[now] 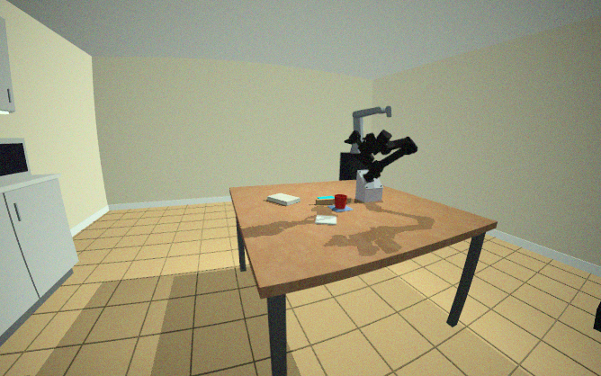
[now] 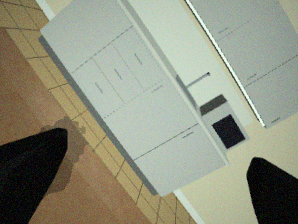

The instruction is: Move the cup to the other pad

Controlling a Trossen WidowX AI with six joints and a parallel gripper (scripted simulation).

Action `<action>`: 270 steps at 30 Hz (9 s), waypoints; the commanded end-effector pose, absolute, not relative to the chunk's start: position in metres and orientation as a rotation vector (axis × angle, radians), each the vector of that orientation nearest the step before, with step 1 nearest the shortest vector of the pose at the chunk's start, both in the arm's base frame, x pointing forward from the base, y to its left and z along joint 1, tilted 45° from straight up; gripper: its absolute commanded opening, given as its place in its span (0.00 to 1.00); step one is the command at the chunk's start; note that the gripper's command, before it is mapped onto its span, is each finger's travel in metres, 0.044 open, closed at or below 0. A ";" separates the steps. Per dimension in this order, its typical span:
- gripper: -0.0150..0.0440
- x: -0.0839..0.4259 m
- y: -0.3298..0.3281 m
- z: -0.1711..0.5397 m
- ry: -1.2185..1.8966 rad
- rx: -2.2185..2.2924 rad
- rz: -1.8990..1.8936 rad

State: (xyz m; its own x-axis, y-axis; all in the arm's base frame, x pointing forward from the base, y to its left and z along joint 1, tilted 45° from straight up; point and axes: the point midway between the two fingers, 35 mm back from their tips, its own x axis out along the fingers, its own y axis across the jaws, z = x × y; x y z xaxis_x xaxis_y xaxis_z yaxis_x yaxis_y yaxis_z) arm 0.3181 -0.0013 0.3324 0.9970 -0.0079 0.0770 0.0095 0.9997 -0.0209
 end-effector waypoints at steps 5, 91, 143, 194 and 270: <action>0.71 0.343 0.007 0.243 0.315 0.205 0.085; 0.29 0.258 0.085 0.006 1.670 1.502 -0.285; 0.25 0.255 0.042 0.040 1.669 1.510 -0.286; 0.25 0.230 -0.042 -0.041 1.667 1.501 -0.293; 0.25 0.215 -0.058 -0.130 1.668 1.492 -0.293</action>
State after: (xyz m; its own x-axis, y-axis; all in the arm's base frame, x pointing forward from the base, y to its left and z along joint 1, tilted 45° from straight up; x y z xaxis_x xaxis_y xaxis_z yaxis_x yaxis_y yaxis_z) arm 0.2148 -0.0580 -0.1298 0.0795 0.6983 -0.7114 0.8989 0.2582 0.3539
